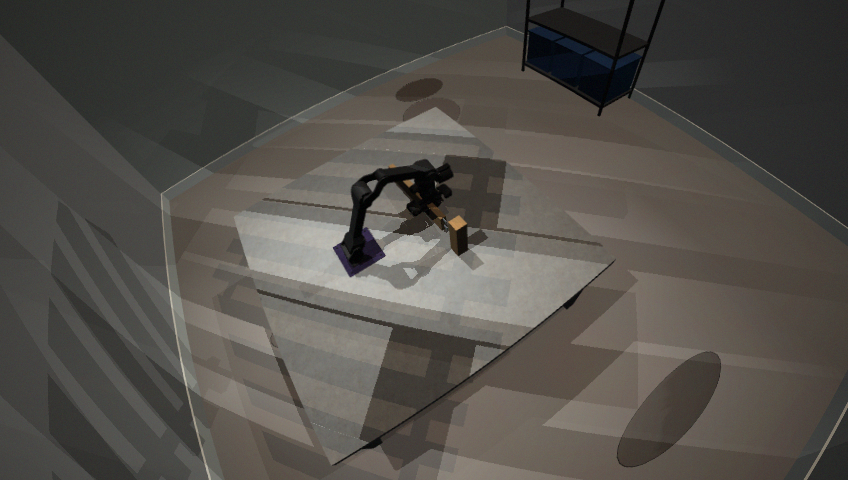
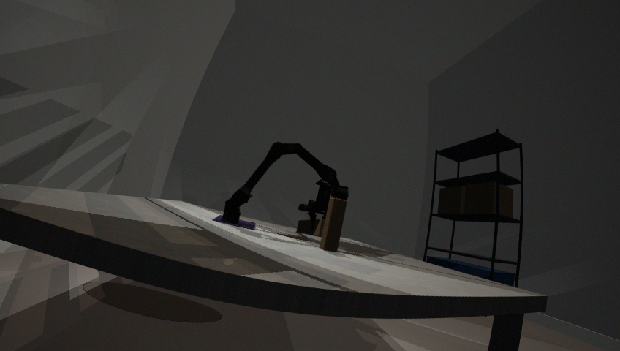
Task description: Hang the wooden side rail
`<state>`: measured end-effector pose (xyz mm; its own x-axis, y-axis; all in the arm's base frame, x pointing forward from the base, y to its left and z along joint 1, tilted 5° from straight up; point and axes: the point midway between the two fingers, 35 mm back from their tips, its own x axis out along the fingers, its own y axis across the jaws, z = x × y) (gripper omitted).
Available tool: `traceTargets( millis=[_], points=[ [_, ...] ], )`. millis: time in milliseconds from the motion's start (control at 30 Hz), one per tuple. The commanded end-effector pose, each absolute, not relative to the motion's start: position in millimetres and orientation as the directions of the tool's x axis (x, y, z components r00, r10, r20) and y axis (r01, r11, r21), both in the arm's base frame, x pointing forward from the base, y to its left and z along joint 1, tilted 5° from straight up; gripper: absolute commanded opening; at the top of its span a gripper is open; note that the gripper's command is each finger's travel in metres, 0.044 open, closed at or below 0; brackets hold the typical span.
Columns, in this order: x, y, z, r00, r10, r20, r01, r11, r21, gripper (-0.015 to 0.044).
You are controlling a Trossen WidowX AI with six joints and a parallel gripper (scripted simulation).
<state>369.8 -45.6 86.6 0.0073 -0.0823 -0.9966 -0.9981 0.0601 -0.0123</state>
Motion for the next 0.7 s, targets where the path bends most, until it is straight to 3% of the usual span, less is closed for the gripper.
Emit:
traceTargets(
  millis=[0,667],
  points=[
    [371.8,-45.5,92.4,0.024,-0.081,-0.996,-0.998,0.058,-0.028,0.0],
    [373.9,-48.1,90.5,0.024,-0.082,-0.996,-0.998,0.058,-0.029,0.0]
  ],
)
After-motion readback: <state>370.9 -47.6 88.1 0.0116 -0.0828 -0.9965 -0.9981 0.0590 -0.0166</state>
